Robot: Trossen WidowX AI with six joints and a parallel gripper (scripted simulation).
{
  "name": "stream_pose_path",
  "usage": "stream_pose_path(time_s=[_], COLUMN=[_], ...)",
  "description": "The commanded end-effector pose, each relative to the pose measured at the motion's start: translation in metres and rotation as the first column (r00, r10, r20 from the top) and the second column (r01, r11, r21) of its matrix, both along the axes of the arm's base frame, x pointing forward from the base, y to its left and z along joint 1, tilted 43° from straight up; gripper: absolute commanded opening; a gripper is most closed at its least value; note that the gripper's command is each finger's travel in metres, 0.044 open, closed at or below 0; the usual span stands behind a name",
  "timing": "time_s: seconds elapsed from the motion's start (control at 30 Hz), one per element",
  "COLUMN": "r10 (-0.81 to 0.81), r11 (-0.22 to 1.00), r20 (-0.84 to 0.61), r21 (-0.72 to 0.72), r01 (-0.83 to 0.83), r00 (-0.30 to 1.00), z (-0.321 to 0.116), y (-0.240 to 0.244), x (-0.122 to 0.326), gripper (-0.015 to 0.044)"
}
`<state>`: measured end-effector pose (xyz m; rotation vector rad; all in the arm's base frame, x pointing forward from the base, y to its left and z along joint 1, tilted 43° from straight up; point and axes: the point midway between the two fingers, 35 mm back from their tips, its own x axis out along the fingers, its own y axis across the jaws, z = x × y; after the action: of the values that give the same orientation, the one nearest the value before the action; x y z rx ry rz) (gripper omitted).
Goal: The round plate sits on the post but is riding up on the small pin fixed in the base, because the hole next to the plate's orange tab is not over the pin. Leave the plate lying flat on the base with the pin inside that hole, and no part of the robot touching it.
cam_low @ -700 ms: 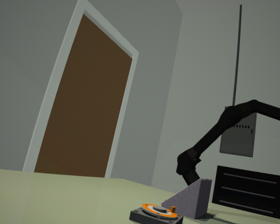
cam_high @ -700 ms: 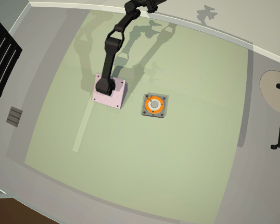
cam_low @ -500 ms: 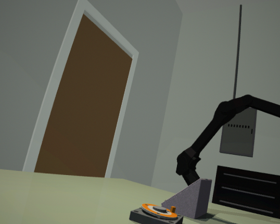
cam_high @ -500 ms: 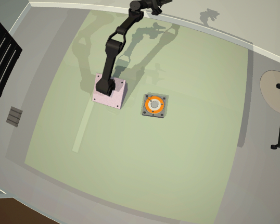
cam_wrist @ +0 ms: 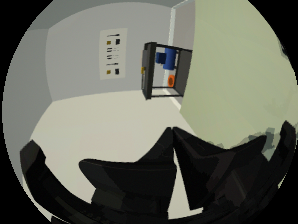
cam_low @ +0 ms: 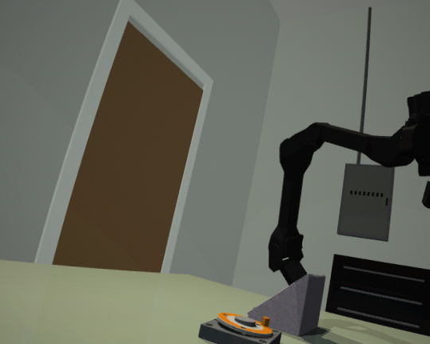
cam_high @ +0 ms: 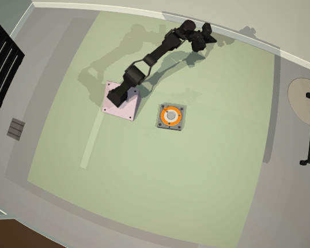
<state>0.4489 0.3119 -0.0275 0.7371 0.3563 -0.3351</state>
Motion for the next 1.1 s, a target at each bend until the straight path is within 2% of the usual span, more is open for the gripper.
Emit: stream_pose_path(time_s=[0.0, 0.13, 0.2, 0.3, 0.4, 0.47, 0.6, 0.87, 1.07], r10=[-0.031, -0.08, -0.138, -0.204, -0.246, -0.295, -0.332, -0.333, -0.333], r11=[0.967, 0.919, 0.866, 0.813, 0.784, 0.758, 0.75, 0.75, 0.75], r20=[-0.231, -0.387, -0.536, -0.68, -0.763, -0.858, -0.931, -0.933, -0.933], r21=[-0.254, -0.385, -0.474, -0.519, -0.519, -0.478, -0.359, -0.35, -0.35], r01=[-0.029, -0.083, -0.162, -0.266, -0.34, -0.444, -0.556, -0.561, -0.561], r00=[0.973, 0.919, 0.833, 0.704, 0.598, 0.42, 0.154, 0.137, 0.137], z=[-0.012, -0.016, -0.017, -0.014, -0.01, -0.001, 0.018, 0.021, 0.0], y=[-0.074, -0.124, -0.172, -0.22, -0.25, -0.288, -0.33, -0.334, -0.353], x=[-0.01, -0.024, -0.044, -0.074, -0.097, -0.135, -0.191, -0.203, -0.207], gripper=[0.0, 0.0, 0.0, 0.0, 0.0, 0.0, 0.0, 0.0, 0.0])
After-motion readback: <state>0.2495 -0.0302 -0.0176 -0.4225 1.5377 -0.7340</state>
